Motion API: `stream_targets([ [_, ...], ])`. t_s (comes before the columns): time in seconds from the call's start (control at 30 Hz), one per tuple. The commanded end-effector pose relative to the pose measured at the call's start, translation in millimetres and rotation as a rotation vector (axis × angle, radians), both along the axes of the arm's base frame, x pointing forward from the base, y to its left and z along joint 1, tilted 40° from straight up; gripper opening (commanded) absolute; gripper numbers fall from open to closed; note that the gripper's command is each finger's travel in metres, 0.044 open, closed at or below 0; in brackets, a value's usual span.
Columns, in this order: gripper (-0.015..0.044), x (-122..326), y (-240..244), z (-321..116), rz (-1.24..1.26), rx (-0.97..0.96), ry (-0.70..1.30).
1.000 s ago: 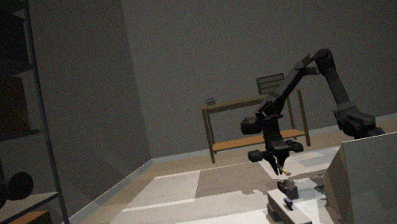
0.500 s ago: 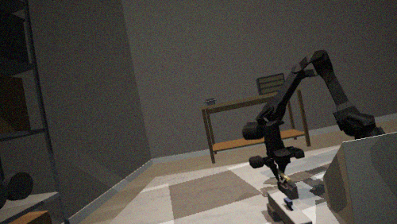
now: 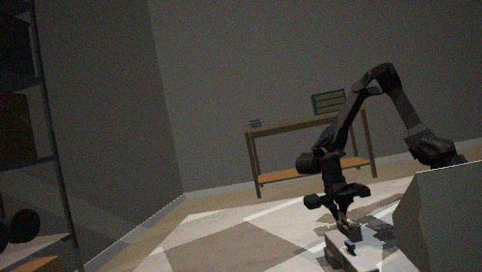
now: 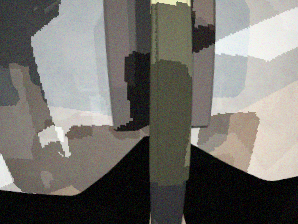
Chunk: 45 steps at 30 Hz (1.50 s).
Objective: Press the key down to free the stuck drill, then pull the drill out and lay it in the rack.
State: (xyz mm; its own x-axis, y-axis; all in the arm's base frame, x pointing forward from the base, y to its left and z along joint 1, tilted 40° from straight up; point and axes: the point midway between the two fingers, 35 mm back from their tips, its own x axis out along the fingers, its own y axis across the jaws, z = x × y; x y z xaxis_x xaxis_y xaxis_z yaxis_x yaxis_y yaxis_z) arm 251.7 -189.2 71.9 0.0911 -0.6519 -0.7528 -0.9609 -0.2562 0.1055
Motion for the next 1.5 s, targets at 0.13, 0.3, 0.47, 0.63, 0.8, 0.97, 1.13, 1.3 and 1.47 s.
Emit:
stream_targets([
  [0.13,0.0000,0,-6,-9,0.005,0.005,0.005],
  [0.3,0.0000,1,-9,-14,0.005,0.005,0.005],
  [0.47,0.0053,1,-9,-10,0.001,-0.003,0.001],
  [0.63,0.0184,1,-9,-10,0.001,-0.003,0.001],
  [0.8,0.0315,1,-9,-10,0.001,-0.003,0.001],
  [0.97,0.0440,1,-9,-10,0.001,-0.003,0.001],
  [1.13,0.0440,-3,6,6,0.004,0.006,0.004],
  [1.3,0.0440,-6,20,19,0.005,0.007,0.004],
  [1.47,0.0440,-7,32,34,0.005,0.008,0.004],
])
